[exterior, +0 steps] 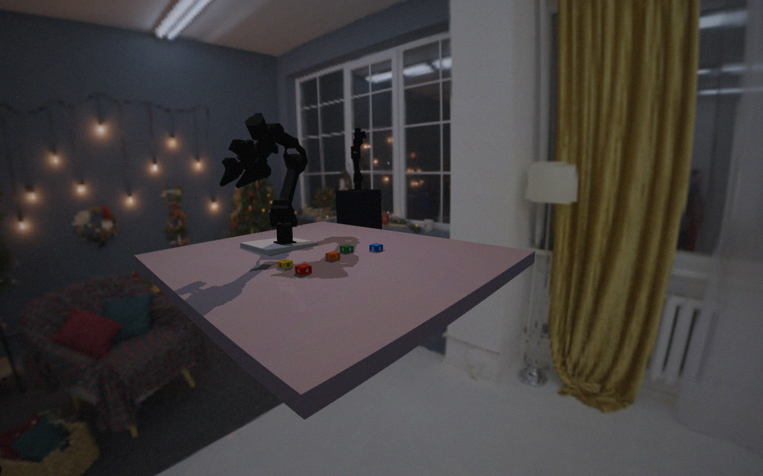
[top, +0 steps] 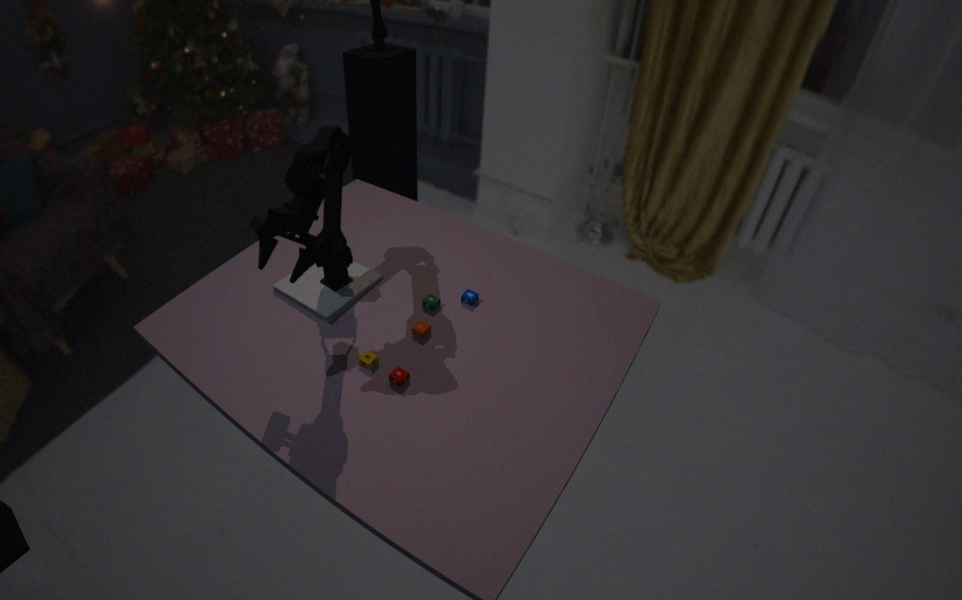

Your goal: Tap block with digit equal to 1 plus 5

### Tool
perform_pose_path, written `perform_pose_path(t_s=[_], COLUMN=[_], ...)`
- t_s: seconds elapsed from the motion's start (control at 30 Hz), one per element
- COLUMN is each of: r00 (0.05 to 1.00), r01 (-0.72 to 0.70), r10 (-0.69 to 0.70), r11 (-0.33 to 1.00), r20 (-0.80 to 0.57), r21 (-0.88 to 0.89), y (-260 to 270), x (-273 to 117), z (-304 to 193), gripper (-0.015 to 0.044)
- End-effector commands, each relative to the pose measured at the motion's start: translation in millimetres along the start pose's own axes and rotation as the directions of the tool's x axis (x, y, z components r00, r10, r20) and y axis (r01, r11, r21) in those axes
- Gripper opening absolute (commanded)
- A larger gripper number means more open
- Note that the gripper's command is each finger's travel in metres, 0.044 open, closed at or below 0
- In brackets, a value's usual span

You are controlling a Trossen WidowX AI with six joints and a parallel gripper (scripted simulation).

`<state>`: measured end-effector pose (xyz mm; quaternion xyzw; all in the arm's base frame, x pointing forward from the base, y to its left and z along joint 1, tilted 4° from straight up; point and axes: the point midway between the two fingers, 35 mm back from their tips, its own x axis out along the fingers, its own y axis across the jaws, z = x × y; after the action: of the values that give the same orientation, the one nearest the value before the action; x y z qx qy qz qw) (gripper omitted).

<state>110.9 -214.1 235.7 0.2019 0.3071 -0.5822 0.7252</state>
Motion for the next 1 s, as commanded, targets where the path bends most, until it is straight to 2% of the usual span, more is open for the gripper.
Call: perform_pose_path(t_s=[0.0, 0.1, 0.2, 0.37, 0.43, 0.97], r00=[0.953, 0.894, 0.826, 0.697, 0.660, 0.645], r01=[-0.228, -0.382, -0.518, -0.705, -0.746, -0.760], r10=[0.109, 0.130, 0.129, 0.095, 0.080, 0.074], r11=[0.874, 0.722, 0.556, 0.270, 0.194, 0.166], r20=[-0.284, -0.429, -0.549, -0.710, -0.747, -0.760], r21=[-0.429, -0.577, -0.650, -0.656, -0.638, -0.629], y=[60.4, 91.1, 116.9, 154.4, 163.7, 167.1], x=[21.3, 29.5, 34.8, 40.0, 40.8, 41.0], z=[-14.4, -27.5, -41.6, -68.0, -75.8, -78.7], gripper=[0.0400, 0.0400, 0.0400, 0.0400, 0.0400, 0.0400])
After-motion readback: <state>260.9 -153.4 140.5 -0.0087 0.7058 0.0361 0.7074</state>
